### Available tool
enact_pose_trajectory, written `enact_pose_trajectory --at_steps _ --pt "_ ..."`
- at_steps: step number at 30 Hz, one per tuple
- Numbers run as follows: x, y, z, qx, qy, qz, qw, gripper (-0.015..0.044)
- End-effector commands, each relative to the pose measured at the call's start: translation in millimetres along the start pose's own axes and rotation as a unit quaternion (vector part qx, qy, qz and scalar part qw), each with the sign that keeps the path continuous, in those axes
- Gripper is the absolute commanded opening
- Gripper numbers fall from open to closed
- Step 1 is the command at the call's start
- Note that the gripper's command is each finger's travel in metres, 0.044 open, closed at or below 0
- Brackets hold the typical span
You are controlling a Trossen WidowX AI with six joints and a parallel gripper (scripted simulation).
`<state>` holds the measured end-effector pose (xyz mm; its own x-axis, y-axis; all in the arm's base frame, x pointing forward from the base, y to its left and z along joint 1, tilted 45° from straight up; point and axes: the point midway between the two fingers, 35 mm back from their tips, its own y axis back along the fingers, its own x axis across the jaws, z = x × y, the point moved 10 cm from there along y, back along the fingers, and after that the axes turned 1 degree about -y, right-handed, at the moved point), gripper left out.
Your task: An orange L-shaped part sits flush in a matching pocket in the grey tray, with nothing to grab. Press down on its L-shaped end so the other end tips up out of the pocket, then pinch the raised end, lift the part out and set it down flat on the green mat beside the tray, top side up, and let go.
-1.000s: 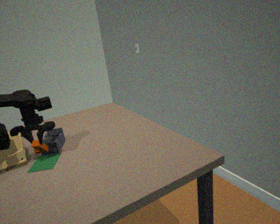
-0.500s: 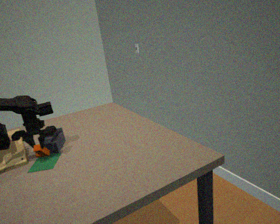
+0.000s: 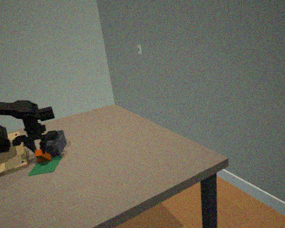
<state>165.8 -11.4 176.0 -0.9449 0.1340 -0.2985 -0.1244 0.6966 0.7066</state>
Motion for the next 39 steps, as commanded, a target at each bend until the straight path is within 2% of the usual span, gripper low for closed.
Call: enact_pose_trajectory --at_steps 1,7,12,16,18,39 --pt "-0.1 0.1 0.0 0.0 0.0 0.0 1.0 0.0105" --pt "-0.3 1.8 0.1 -0.001 0.001 0.0 1.0 0.0263" --pt "-2.9 34.6 1.4 -0.012 0.018 -0.001 1.0 0.0394" --pt "-0.1 80.6 -2.4 -0.015 0.042 -0.004 0.999 0.04" --pt "1.0 88.7 -3.8 -0.014 0.046 -0.005 0.999 0.04" --pt "0.9 83.8 -4.4 -0.017 0.042 -0.009 0.999 0.04"
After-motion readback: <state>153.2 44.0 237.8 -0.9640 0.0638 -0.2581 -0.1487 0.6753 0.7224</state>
